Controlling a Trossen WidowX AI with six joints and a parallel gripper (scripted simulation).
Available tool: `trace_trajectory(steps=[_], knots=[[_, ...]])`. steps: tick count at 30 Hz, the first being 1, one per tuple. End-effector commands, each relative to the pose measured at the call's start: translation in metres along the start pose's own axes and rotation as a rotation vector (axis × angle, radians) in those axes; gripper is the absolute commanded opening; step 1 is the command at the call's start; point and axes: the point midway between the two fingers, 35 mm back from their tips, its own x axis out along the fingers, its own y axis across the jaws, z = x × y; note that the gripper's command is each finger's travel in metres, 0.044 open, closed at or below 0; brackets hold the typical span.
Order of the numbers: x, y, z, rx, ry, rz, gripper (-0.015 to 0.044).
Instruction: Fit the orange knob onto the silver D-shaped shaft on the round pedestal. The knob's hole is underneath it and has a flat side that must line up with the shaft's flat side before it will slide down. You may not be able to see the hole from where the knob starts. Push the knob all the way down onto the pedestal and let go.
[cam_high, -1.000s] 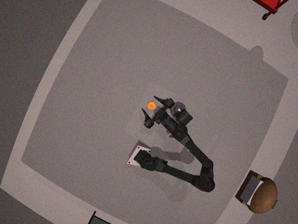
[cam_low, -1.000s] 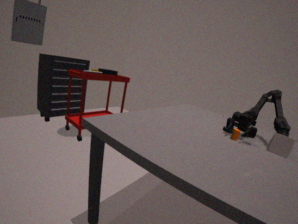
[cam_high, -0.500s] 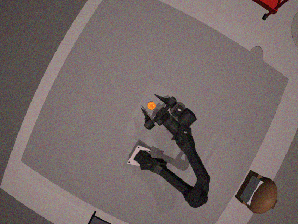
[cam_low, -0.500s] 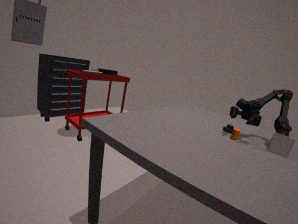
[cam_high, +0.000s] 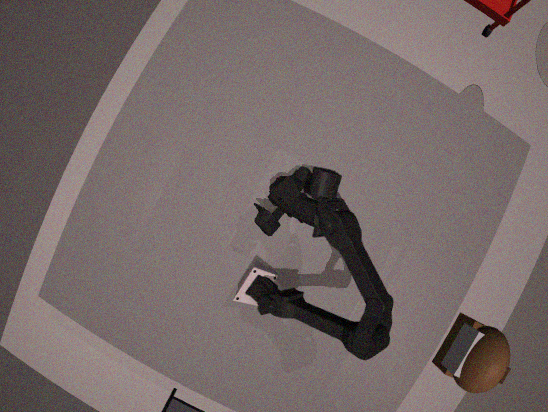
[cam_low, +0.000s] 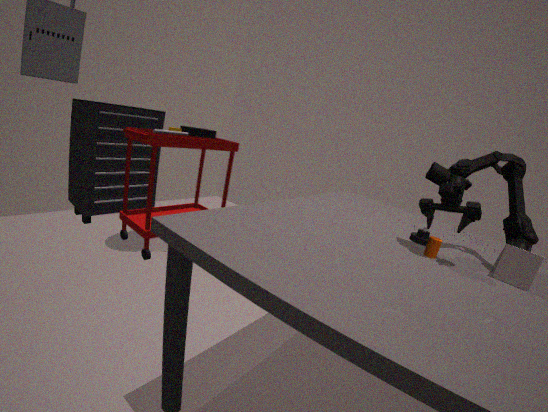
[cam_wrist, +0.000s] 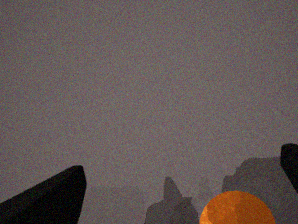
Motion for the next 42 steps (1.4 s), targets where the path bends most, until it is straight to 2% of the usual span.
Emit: trace_trajectory(steps=[1,3,26,38,42], knots=[[-0.0303,-0.0010,0.0169,-0.007,0.656,-0.225,0.0440],[-0.0346,-0.0018,0.0202,-0.018,0.700,-0.261,0.0440],[-0.0347,-0.0008,0.0196,-0.002,0.698,-0.267,0.0440],[-0.0341,-0.0012,0.0184,1.063,0.473,-0.627,0.0440],[-0.0340,-0.0013,0.0183,1.126,0.455,-0.647,0.0440]])
